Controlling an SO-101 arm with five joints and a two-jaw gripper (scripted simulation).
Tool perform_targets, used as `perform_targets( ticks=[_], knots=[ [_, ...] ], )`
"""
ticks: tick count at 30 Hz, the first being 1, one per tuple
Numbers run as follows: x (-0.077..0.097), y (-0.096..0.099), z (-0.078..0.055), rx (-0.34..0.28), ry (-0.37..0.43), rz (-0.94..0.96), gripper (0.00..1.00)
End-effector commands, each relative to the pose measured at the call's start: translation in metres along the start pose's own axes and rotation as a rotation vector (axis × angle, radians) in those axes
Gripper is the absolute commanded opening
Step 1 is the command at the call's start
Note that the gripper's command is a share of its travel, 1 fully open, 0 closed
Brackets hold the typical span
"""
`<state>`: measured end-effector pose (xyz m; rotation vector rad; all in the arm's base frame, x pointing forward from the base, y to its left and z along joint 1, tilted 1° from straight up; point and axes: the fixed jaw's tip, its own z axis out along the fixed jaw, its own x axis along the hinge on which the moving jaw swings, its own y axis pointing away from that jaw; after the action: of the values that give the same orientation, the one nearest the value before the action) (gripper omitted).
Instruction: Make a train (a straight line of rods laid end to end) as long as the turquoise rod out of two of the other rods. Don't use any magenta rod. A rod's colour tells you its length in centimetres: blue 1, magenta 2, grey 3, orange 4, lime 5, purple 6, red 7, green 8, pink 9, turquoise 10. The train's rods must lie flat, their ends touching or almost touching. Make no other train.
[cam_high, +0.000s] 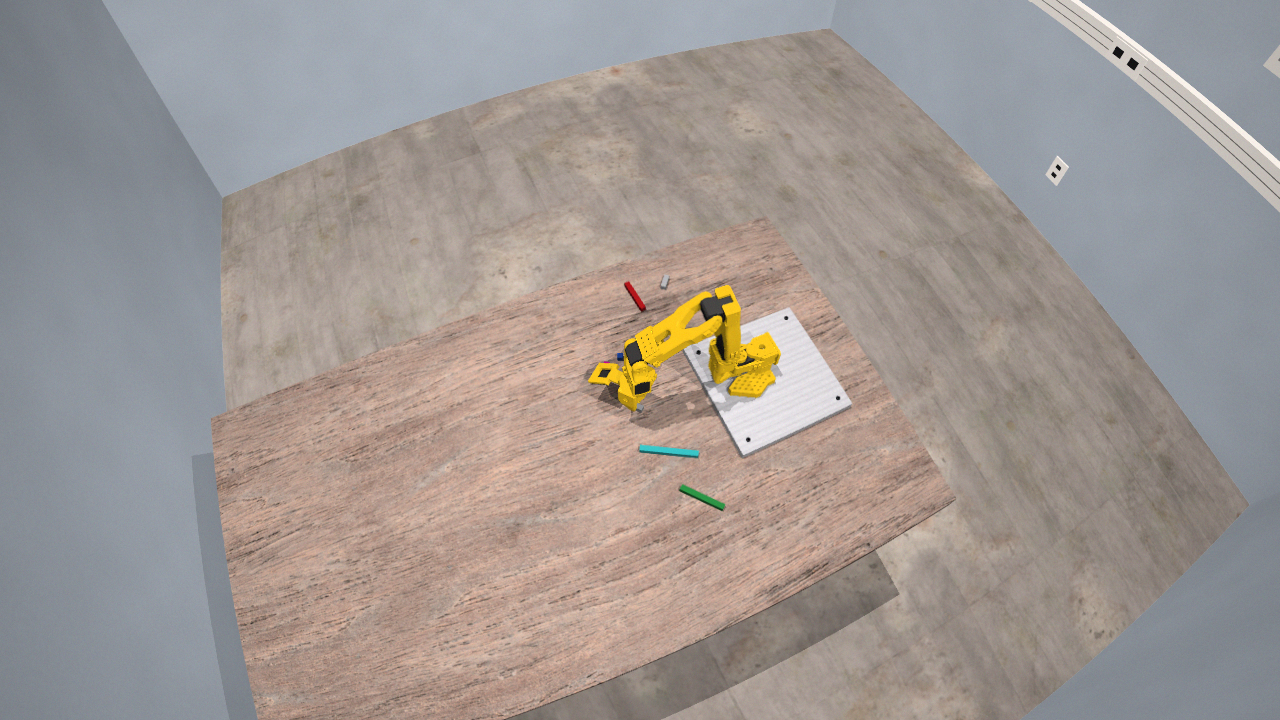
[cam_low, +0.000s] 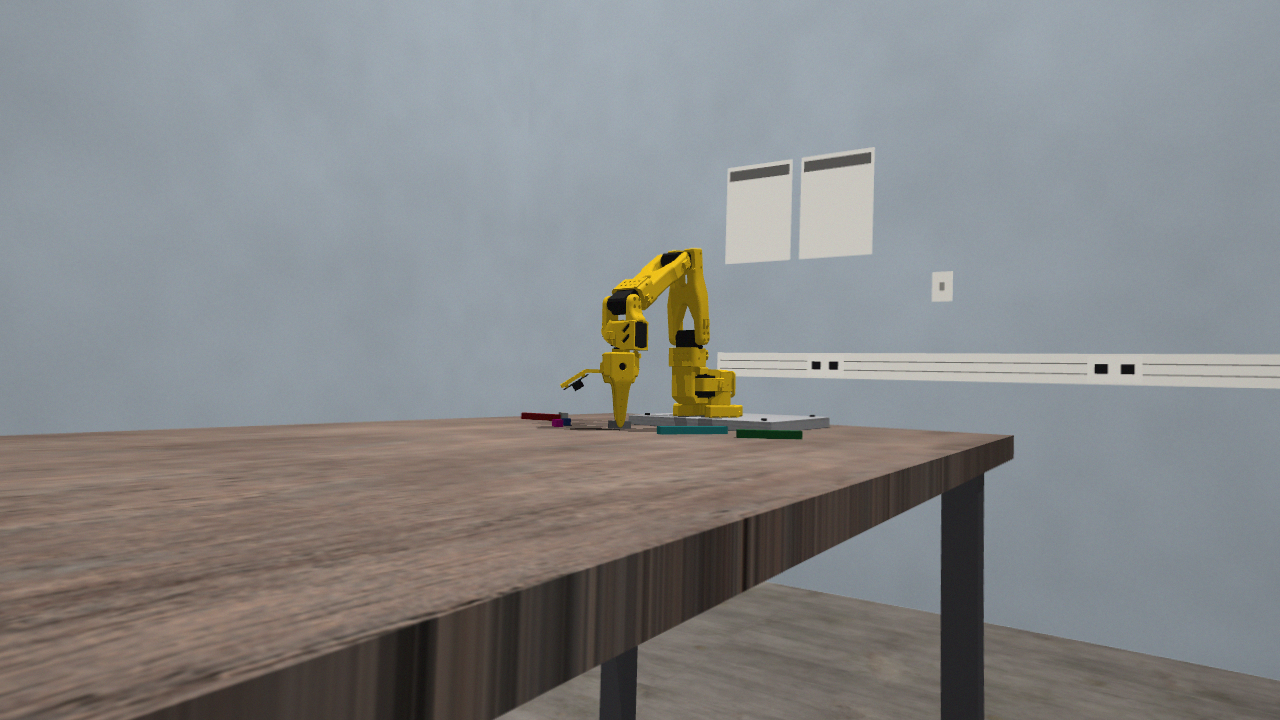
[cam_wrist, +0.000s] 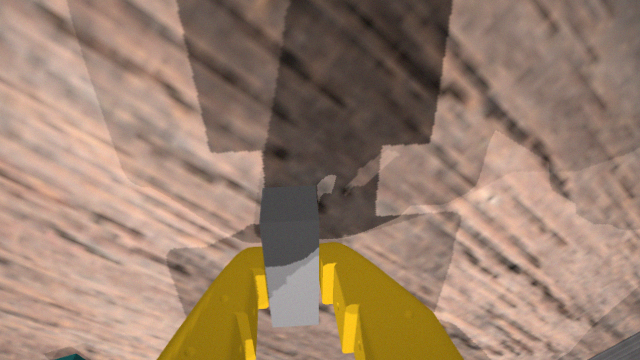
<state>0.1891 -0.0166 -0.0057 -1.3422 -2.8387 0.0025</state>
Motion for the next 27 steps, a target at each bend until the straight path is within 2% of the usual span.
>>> perform_targets(
  ticks=[1, 27],
  knots=[
    [0.0041, -0.0028, 0.0044, 0.017, 0.019, -0.008, 0.0],
    [0.0041, -0.0028, 0.0044, 0.017, 0.019, -0.008, 0.06]
  ],
)
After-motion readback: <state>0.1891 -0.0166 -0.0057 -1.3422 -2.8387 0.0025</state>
